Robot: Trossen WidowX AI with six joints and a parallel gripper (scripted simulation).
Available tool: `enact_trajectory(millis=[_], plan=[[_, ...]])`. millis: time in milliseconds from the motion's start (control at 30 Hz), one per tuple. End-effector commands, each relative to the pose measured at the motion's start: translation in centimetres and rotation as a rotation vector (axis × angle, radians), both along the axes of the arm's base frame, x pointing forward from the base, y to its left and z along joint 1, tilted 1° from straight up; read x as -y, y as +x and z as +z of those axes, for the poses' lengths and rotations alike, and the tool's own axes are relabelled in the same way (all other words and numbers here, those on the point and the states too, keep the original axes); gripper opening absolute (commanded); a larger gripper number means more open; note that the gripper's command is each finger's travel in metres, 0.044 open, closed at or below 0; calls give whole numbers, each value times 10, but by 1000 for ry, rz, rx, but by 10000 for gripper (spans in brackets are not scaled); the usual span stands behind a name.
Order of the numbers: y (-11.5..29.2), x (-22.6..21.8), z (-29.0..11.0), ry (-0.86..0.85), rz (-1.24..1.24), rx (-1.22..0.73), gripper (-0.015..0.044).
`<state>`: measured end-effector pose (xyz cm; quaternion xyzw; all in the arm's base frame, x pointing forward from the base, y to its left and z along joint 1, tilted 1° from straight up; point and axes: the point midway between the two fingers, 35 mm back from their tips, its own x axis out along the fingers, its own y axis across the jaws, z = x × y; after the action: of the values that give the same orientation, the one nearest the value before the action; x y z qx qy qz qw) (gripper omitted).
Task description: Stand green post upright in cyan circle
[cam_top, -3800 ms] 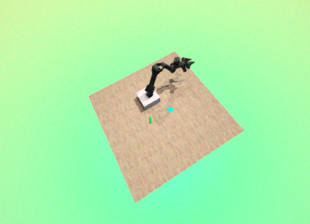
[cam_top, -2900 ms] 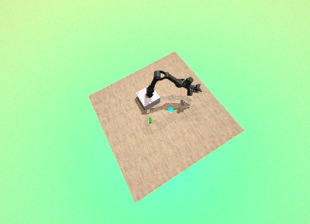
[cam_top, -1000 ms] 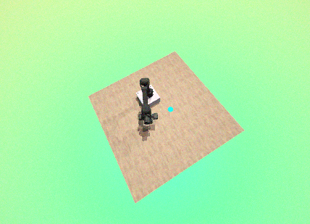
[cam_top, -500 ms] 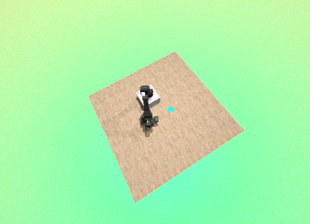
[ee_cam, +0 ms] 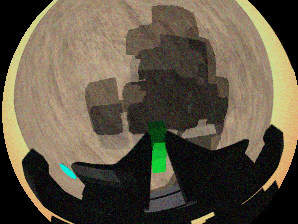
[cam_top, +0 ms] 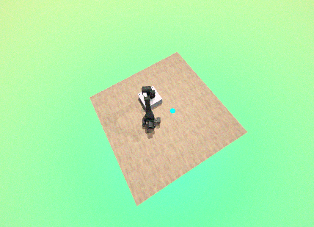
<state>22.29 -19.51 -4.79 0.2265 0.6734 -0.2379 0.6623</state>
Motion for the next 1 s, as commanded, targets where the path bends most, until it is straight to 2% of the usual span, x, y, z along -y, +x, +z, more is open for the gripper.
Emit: enact_trajectory(millis=[0, 967], plan=[[6, 4, 14, -11, 5, 18, 23], [4, 1, 106, -12, 5, 18, 23]])
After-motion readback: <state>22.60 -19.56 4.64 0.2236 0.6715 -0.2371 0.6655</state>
